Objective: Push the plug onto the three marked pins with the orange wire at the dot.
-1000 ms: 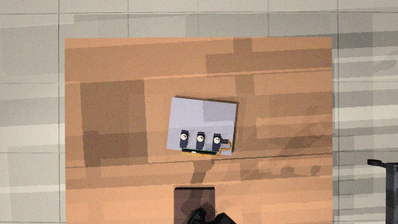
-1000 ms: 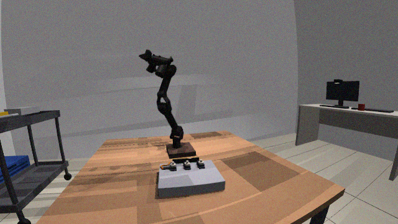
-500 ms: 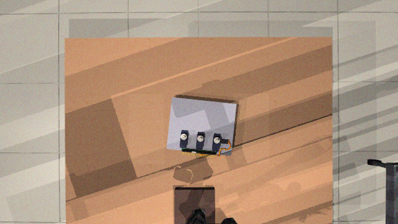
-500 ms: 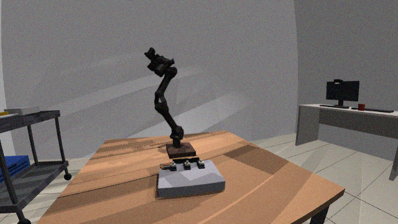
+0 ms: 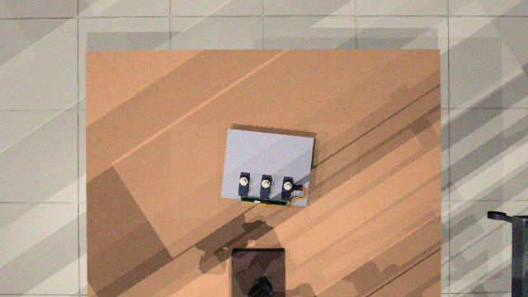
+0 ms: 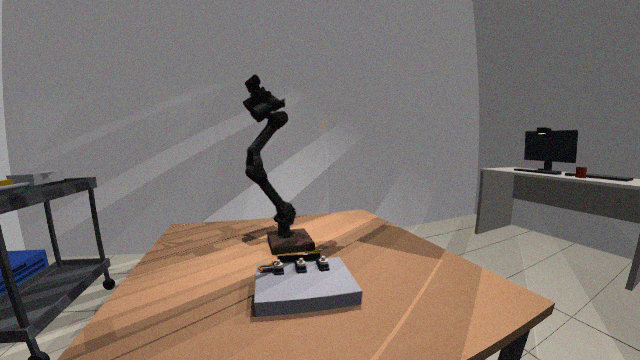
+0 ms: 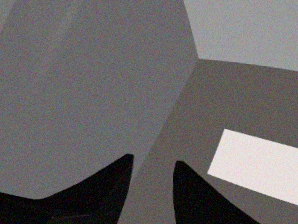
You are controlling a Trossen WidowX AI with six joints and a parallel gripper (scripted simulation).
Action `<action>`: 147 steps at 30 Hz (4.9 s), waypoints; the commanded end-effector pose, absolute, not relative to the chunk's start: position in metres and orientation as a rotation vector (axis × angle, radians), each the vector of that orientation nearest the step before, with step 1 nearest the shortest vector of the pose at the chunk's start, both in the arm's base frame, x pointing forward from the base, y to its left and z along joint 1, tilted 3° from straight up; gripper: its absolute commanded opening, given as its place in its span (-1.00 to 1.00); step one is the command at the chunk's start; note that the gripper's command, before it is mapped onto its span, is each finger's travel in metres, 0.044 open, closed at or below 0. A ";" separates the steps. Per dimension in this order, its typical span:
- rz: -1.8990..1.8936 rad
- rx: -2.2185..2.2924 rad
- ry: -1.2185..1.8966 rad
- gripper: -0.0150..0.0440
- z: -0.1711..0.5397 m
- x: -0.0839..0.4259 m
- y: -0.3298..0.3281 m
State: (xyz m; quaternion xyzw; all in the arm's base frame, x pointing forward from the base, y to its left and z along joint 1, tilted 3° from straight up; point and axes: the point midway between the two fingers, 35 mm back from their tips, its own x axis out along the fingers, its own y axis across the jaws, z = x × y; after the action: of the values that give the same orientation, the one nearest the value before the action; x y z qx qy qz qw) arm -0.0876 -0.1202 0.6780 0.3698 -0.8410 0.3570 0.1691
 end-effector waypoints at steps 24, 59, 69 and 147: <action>1.295 0.568 -1.942 -0.10 0.684 -0.094 0.027; 1.158 0.174 -1.312 -0.10 0.634 0.024 0.159; 1.042 0.097 -1.112 -0.10 0.605 0.080 0.176; -0.025 -0.510 0.411 -0.10 0.268 0.364 -0.052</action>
State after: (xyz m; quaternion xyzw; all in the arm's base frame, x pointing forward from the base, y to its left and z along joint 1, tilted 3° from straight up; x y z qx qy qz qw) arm 0.3575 -0.0395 0.2767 0.2089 -0.1623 0.0150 -0.9643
